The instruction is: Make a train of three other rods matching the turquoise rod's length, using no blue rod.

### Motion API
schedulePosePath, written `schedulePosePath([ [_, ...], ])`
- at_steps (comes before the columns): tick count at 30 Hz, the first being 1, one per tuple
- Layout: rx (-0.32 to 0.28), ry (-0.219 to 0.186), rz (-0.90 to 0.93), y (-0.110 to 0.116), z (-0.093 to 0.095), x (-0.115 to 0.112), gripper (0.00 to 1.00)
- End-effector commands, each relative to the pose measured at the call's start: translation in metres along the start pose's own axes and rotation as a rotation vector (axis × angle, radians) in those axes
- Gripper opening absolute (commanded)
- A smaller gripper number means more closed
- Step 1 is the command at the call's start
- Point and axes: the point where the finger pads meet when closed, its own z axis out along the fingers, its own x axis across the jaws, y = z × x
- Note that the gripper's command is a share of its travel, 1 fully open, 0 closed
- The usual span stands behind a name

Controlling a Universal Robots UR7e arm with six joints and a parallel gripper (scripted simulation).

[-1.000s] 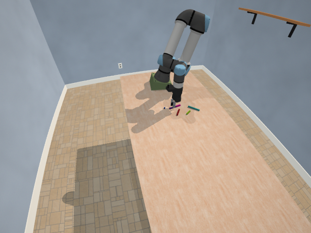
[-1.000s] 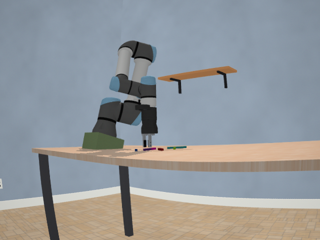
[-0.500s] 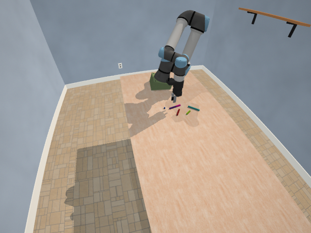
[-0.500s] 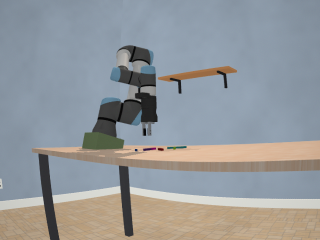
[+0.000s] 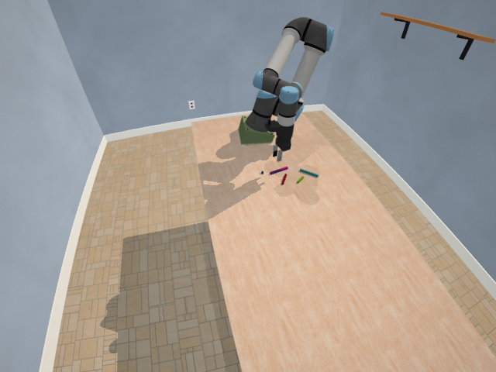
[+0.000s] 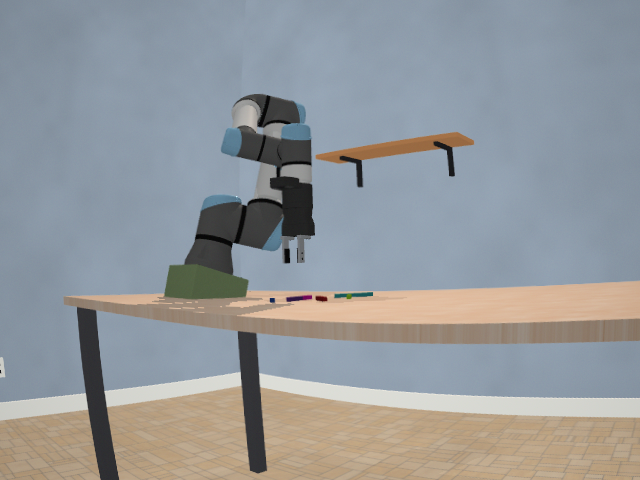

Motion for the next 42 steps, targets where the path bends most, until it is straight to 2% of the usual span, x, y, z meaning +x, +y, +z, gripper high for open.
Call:
schedulePosePath([
  [1, 0.000, -0.001, 0.000, 0.000, 0.000, 0.000, 1.00],
  [21, 0.000, -0.001, 0.000, 0.000, -0.005, 0.000, 1.00],
  [29, 0.000, -0.001, 0.000, 0.000, -0.038, 0.000, 1.00],
  [31, 0.000, -0.001, 0.000, 0.000, -0.038, 0.000, 1.00],
  [38, 0.000, -0.001, 0.000, 0.000, -0.075, 0.000, 1.00],
  [42, 0.000, -0.001, 0.000, 0.000, -0.088, 0.000, 1.00],
])
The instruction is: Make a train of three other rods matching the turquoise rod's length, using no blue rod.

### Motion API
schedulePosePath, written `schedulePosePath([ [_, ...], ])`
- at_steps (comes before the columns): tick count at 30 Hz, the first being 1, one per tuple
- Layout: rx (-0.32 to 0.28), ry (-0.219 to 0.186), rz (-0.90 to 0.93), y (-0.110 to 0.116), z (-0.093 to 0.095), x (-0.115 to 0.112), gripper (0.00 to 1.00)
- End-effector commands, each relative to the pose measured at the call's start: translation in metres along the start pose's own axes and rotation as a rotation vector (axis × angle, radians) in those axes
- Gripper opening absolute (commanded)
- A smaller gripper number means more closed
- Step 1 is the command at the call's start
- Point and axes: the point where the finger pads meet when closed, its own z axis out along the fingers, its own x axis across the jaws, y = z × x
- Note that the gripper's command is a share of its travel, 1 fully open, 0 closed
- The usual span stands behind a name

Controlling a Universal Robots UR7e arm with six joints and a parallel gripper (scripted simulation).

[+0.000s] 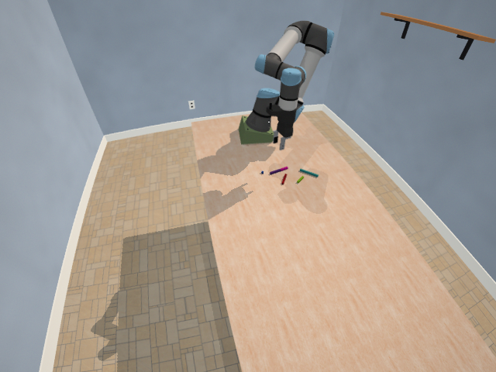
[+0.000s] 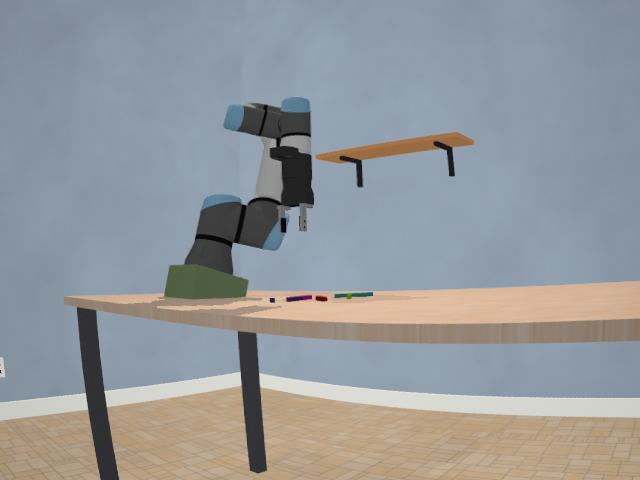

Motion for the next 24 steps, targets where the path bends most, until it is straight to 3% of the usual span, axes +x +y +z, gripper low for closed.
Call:
schedulePosePath([
  [1, 0.000, 0.000, 0.000, 0.0001, -0.0152, 0.0001, 1.00],
  [24, 0.000, 0.000, 0.000, 0.0001, -0.0171, 0.0001, 1.00],
])
